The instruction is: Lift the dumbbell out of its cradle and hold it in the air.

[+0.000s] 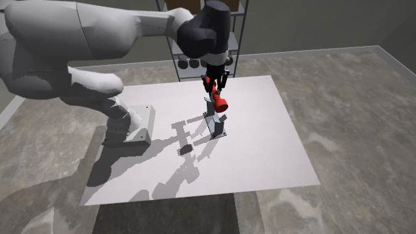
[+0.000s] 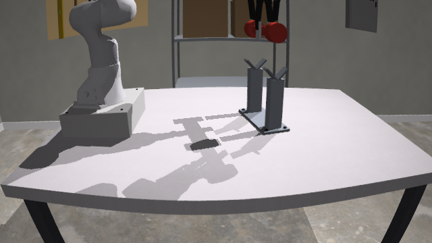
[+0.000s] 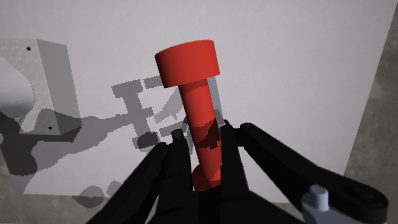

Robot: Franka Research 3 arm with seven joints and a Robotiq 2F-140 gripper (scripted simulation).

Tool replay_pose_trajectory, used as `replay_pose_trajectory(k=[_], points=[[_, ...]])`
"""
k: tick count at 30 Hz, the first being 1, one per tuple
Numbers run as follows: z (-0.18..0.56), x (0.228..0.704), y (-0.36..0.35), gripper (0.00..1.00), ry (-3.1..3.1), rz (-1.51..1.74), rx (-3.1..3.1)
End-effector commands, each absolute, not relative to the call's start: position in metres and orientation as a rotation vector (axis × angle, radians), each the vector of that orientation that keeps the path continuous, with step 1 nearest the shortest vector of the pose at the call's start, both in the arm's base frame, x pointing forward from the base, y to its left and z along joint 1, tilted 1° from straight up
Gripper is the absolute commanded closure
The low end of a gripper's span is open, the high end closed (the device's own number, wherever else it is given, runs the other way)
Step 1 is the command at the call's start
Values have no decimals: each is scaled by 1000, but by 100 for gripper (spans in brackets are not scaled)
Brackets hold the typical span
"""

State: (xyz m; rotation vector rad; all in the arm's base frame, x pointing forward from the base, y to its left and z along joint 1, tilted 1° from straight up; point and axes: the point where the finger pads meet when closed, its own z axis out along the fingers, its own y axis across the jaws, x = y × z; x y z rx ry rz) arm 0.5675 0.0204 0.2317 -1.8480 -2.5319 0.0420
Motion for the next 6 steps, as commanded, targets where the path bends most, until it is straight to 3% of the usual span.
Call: replay_pose_trajectory(k=[1, 6], points=[[236, 571, 21, 100, -2543, 31, -1845], [236, 571, 21, 100, -2543, 31, -1845]])
